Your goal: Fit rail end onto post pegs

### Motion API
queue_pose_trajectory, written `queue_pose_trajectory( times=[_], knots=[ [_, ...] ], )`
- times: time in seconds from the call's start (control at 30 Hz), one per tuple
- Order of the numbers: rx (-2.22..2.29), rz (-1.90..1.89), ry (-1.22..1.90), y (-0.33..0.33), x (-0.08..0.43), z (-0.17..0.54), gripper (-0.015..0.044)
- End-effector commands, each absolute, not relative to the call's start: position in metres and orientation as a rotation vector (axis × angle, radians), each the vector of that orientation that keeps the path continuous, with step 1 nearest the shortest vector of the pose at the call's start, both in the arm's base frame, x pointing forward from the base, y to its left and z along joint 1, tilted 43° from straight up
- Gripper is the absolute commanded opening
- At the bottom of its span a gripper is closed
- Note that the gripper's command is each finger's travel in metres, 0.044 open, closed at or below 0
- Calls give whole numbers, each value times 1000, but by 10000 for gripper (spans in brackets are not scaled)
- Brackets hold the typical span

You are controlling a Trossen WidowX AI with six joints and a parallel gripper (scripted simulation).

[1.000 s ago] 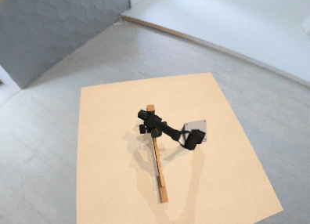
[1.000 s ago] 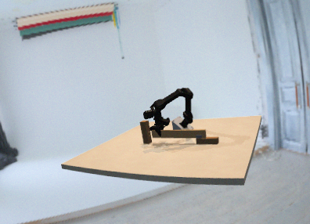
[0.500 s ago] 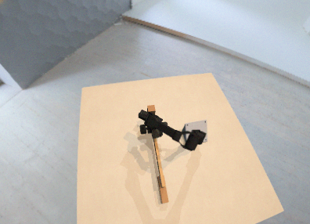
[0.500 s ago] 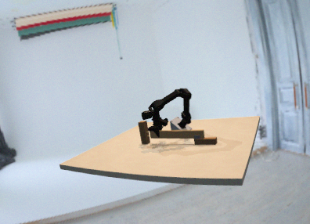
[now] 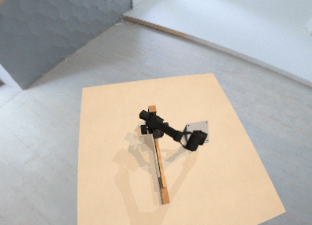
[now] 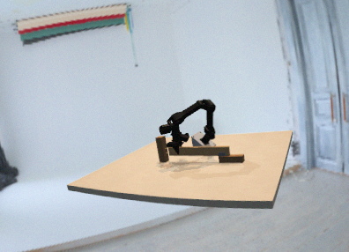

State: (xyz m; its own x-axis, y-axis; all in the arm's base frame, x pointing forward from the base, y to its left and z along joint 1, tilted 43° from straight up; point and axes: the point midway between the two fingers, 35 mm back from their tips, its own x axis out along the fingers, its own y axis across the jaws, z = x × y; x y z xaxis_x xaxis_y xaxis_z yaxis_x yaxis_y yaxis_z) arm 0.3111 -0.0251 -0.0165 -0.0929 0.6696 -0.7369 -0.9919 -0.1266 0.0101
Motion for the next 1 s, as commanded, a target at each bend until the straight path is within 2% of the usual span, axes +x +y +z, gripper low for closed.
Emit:
queue_pose_trajectory(
  times=[0.0,0.97],
  knots=[
    [-696,1589,625,-29,311,-18,0],
    [-696,1589,625,-36,312,-24,0]
  ],
)
